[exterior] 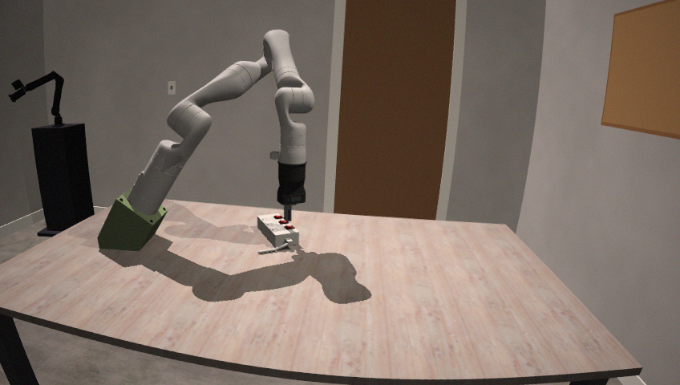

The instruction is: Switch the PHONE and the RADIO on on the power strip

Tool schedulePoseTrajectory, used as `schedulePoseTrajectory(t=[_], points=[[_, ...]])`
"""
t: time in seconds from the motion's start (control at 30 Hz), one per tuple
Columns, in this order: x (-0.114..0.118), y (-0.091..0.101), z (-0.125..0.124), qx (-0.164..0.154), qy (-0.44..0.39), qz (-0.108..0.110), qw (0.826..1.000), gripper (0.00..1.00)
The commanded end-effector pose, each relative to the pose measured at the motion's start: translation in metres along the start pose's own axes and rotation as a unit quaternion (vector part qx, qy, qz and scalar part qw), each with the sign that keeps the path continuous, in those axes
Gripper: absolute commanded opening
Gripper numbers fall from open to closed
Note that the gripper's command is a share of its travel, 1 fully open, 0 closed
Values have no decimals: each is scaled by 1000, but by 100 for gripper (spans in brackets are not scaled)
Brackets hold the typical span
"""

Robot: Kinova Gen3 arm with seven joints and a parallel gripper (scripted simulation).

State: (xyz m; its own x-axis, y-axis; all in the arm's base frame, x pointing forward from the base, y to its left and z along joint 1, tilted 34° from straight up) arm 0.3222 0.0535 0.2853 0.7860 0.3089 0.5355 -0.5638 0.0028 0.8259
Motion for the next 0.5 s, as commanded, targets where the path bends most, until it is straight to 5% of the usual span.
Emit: schedulePoseTrajectory(t=[0.0, 0.47], points=[[0, -3, 1, -1, -2, -1, 1000, 0], [0, -12, 1, -1, -2, -1, 1000, 0]])
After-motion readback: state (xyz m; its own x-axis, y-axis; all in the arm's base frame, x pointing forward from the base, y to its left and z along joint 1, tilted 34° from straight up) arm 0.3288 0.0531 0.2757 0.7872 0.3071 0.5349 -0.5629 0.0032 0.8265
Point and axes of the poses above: the point where the finger pads meet when closed, its own y axis back along the fingers, its own x axis across the jaws, z = x × y, the point moved 9 cm from there along y, back along the fingers, and after that the axes turned 6 degrees about -y, right-handed, at the moved point
